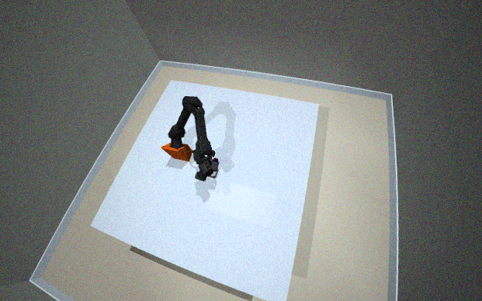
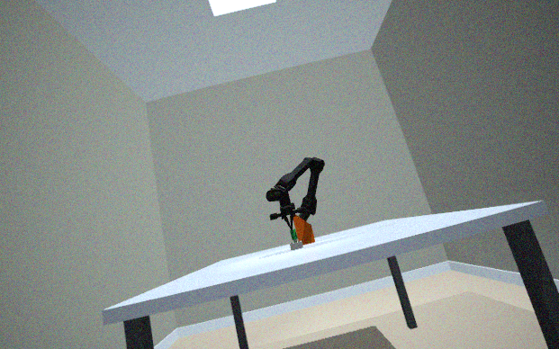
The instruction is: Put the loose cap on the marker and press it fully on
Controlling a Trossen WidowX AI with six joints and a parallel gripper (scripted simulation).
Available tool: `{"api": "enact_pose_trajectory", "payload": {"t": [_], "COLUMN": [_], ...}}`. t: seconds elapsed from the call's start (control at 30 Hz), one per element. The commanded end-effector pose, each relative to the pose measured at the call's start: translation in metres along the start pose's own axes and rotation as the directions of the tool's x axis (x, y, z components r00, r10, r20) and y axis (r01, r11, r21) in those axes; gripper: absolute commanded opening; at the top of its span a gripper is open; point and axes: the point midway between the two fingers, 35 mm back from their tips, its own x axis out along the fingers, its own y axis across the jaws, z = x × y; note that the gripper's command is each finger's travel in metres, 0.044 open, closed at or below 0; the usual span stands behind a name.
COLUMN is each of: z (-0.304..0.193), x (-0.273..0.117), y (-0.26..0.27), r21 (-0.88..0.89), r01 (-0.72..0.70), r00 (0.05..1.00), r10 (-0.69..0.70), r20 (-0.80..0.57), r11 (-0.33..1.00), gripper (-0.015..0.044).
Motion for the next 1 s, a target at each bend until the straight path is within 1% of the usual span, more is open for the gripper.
{"api": "enact_pose_trajectory", "payload": {"t": [0.0, 0.1, 0.13, 0.27, 0.3, 0.43, 0.97], "z": [0.000, 0.001, 0.002, 0.002, 0.000, 0.000, 0.000], "x": [-0.001, -0.004, -0.013, -0.079, -0.088, -0.091, -0.091], "y": [0.000, 0.000, -0.001, -0.002, -0.001, -0.001, -0.001], "r21": [0.000, 0.001, 0.001, 0.003, 0.003, 0.003, 0.003], "r01": [0.001, 0.002, 0.003, 0.004, 0.003, 0.003, 0.003], "r00": [1.000, 1.000, 1.000, 1.000, 1.000, 1.000, 1.000], "r10": [-0.001, -0.002, -0.003, -0.004, -0.003, -0.003, -0.003], "r20": [0.002, 0.002, 0.002, 0.000, 0.000, 0.000, 0.000], "r11": [1.000, 1.000, 1.000, 1.000, 1.000, 1.000, 1.000], "gripper": [0.0000, 0.0000, 0.0000, 0.0000, 0.0000, 0.0000, 0.0420]}}
